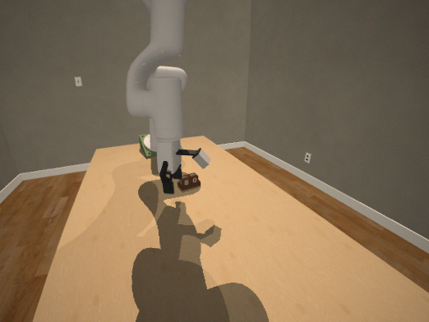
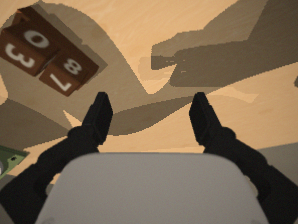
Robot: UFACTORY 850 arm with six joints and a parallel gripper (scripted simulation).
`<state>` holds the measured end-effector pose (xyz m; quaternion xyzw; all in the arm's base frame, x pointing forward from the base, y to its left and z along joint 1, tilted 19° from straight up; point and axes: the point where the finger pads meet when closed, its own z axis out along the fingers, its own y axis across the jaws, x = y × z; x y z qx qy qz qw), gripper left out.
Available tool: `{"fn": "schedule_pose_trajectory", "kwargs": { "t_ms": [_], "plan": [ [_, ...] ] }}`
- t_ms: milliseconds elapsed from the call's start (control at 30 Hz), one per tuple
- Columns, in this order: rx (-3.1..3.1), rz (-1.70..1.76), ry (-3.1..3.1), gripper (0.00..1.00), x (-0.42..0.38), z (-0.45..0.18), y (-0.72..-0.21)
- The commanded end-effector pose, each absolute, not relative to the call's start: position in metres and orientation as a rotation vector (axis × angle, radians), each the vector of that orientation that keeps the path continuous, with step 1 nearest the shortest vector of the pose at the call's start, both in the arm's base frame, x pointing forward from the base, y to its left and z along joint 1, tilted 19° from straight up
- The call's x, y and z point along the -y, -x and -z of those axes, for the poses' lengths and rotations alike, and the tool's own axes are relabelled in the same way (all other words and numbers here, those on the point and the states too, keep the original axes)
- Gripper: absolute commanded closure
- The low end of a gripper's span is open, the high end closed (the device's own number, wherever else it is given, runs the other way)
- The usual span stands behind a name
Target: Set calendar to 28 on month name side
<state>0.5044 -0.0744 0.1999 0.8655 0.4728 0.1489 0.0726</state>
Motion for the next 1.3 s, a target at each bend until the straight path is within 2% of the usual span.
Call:
{"fn": "schedule_pose_trajectory", "kwargs": {
  "t_ms": [0, 933, 1267],
  "plan": [
    [-1.42, -0.449, -2.599, 0.0, 0.074, -0.201, -0.505],
    [-1.412, -0.45, -2.604, 0.0, 0.075, -0.201, -0.505],
    [-1.081, -0.48, -2.796, 0.0, 0.076, -0.196, -0.492]
  ]
}}
